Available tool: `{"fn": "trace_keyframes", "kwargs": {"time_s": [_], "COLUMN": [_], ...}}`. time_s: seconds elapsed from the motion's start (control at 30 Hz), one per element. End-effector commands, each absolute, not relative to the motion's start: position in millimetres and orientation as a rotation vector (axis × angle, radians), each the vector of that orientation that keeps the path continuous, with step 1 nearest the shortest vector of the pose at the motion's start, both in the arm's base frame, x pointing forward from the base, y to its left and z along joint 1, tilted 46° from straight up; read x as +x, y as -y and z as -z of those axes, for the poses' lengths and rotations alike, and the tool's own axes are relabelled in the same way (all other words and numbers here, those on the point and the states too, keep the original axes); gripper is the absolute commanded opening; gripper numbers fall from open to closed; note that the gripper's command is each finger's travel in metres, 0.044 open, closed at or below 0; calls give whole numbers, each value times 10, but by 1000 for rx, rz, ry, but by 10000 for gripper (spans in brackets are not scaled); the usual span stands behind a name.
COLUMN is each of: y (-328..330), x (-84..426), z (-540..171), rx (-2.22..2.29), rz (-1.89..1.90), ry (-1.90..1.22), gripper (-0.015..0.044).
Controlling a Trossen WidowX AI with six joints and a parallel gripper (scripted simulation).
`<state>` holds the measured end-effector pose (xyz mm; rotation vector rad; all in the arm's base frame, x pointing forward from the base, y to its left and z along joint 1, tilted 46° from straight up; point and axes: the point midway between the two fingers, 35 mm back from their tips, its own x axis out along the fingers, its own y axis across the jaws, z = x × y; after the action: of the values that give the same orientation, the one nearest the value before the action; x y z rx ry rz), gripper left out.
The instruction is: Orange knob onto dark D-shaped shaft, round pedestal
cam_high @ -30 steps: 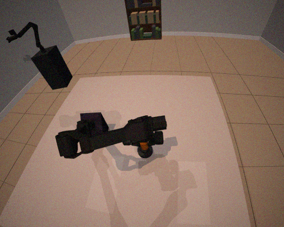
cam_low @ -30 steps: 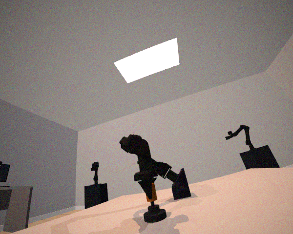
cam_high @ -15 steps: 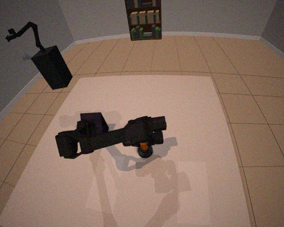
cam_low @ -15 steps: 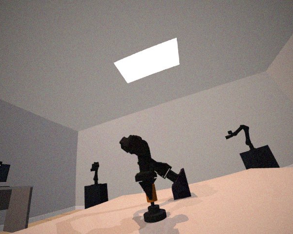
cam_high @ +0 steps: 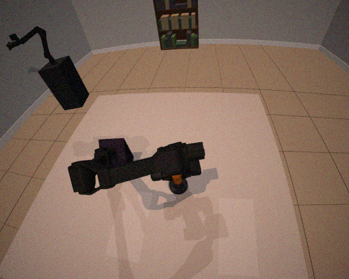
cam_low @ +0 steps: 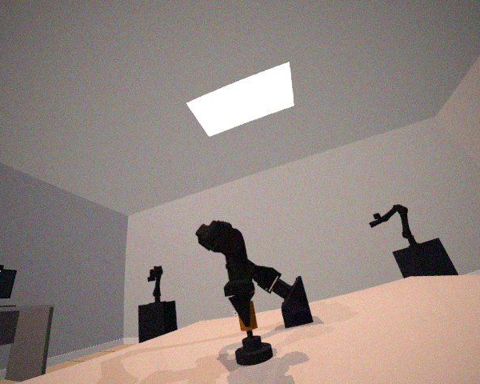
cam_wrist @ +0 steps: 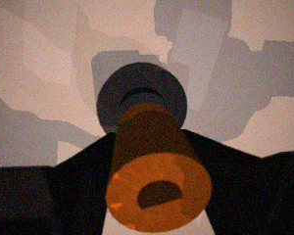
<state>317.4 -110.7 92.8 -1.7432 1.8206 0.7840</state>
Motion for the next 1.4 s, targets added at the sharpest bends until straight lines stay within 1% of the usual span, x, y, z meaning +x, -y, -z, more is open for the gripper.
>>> {"fn": "trace_keyframes", "kwargs": {"time_s": [0.0,0.83,1.07,1.37], "y": [1101,1099,1101,1123], "x": [3186,3182,3188,3174], "z": [-931,-939,-930,-909], "rx": [-1824,-1830,-1947,-1953], "rz": [-916,-927,-1143,-1154], "ry": [-1804,-1802,-1764,-1762], "gripper": [0,0,0,0]}}
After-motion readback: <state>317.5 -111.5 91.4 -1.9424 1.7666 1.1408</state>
